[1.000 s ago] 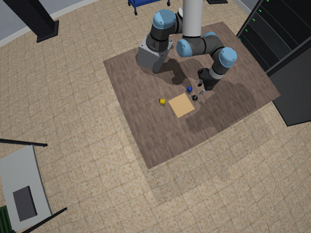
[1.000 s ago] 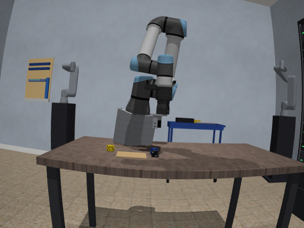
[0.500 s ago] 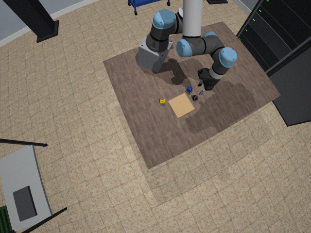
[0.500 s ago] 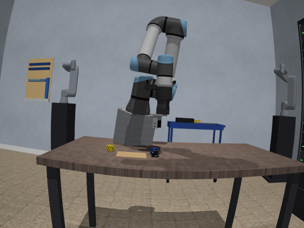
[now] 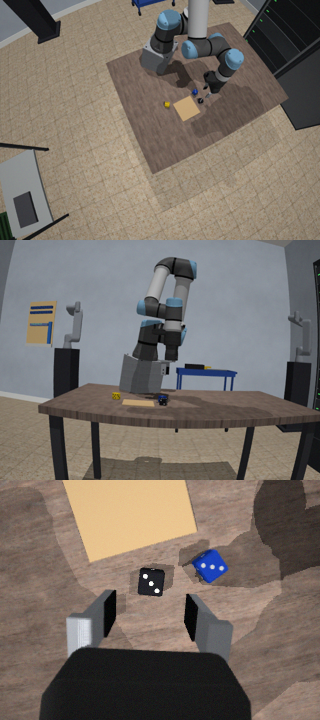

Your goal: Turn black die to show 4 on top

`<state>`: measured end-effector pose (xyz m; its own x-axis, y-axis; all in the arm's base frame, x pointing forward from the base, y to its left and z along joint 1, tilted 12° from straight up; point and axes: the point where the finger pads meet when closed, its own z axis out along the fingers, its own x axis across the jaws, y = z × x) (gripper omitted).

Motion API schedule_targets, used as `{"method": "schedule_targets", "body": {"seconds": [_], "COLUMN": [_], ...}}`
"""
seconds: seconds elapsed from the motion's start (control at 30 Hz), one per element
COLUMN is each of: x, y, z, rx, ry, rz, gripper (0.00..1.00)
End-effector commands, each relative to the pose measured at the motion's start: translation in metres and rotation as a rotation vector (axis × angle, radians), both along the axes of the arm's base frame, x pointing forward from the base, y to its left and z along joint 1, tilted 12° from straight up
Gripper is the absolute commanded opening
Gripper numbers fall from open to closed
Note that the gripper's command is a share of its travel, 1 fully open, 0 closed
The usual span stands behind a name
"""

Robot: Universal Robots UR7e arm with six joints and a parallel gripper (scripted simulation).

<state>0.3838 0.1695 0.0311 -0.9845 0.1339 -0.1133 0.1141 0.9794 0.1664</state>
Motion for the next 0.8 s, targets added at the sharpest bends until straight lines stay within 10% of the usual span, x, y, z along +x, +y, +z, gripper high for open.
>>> {"method": "schedule_targets", "body": {"seconds": [0.0, 0.77], "x": [0.003, 0.015], "y": [-0.001, -0.006], "z": [0.000, -0.007], "rx": [-0.008, -0.070], "ry": [-0.011, -0.081], "rz": [0.055, 0.511], "gripper": [1.00, 1.00]}}
